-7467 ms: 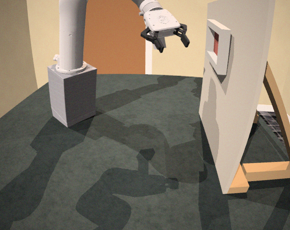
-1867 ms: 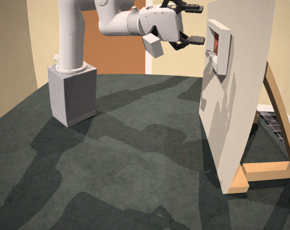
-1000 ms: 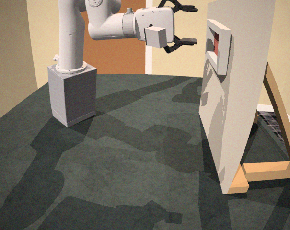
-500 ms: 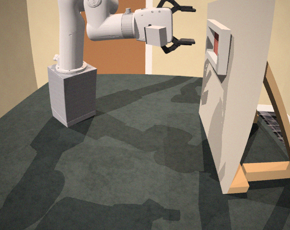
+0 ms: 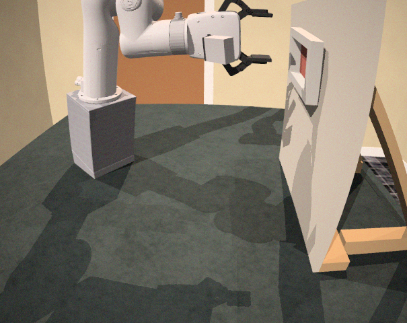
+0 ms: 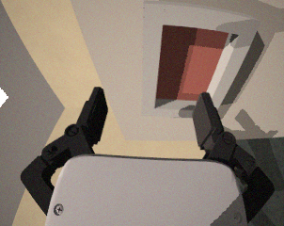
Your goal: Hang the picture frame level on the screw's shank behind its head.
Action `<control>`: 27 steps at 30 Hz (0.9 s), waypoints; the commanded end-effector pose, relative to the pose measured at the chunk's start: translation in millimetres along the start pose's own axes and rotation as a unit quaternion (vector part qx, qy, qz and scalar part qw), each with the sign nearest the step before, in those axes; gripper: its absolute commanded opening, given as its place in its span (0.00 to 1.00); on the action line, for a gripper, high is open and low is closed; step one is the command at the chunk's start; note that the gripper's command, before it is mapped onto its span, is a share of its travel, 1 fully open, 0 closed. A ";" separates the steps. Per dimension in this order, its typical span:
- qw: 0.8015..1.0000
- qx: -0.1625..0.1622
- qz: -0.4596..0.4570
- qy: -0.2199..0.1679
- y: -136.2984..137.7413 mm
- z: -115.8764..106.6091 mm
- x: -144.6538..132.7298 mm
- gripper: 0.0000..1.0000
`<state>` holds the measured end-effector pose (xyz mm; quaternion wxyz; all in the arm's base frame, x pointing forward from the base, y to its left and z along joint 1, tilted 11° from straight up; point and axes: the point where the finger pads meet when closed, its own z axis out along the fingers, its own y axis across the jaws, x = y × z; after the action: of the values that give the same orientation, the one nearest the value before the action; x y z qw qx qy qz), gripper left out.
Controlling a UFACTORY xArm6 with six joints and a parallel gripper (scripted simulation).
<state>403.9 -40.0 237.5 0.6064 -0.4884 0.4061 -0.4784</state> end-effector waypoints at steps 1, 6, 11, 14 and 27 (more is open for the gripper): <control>1.000 0.001 -0.001 -0.001 -0.9 0.5 0.1 1.00; 1.000 0.001 -0.001 -0.001 -0.9 0.5 0.1 0.50; 1.000 0.001 -0.001 -0.001 -0.9 0.5 0.1 0.50; 1.000 0.001 -0.001 -0.001 -0.9 0.5 0.1 0.50; 1.000 0.001 -0.001 -0.001 -0.9 0.5 0.1 0.50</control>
<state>403.9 -39.9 237.5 0.6064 -0.4886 0.4058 -0.4784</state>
